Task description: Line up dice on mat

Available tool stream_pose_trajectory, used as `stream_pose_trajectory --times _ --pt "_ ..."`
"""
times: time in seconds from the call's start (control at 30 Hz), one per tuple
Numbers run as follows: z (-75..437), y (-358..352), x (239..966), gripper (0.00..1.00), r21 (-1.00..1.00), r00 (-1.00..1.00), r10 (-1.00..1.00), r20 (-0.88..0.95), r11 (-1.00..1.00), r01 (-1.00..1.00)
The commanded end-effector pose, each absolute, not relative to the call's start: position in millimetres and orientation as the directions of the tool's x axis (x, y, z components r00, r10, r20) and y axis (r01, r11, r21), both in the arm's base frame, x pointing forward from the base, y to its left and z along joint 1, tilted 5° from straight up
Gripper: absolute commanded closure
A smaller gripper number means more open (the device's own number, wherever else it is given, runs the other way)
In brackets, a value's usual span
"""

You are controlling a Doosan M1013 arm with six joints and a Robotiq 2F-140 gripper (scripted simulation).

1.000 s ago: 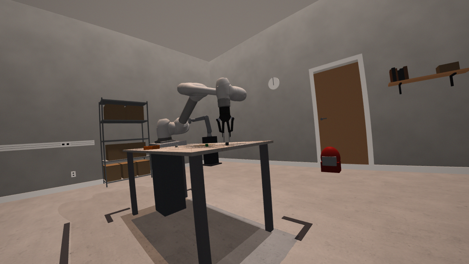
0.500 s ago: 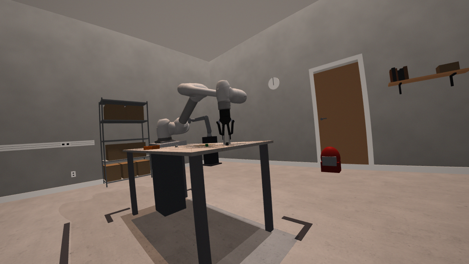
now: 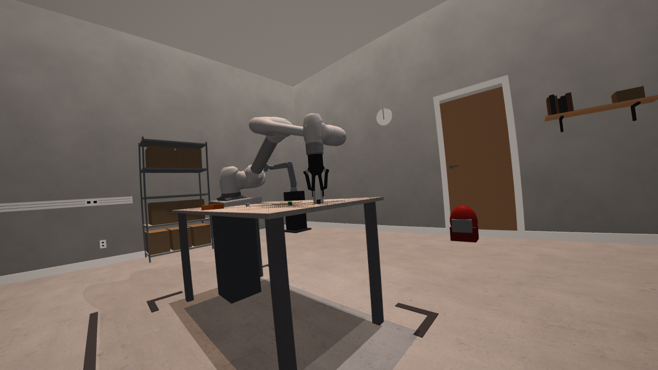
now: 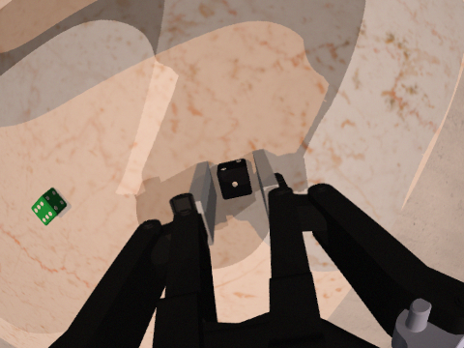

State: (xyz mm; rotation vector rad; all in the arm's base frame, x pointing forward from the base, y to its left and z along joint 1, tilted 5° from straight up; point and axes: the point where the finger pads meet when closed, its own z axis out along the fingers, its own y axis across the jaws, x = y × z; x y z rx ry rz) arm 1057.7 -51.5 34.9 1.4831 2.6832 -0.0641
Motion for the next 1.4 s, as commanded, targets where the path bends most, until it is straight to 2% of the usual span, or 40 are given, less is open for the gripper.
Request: stream_pose_trajectory --times 0.0,0.93,0.97,1.37 --pt "36.8 -51.3 1058.2 0.71 0.002 -0.530 0.844 -0.087 0.532 0.847" --pt "36.8 -51.3 1058.2 0.71 0.002 -0.530 0.844 -0.087 0.532 0.847" --pt "36.8 -51.3 1058.2 0.82 0.002 -0.530 0.844 -0.087 0.532 0.847" --pt "36.8 -51.3 1058.2 0.82 0.002 -0.530 0.844 -0.087 0.532 0.847"
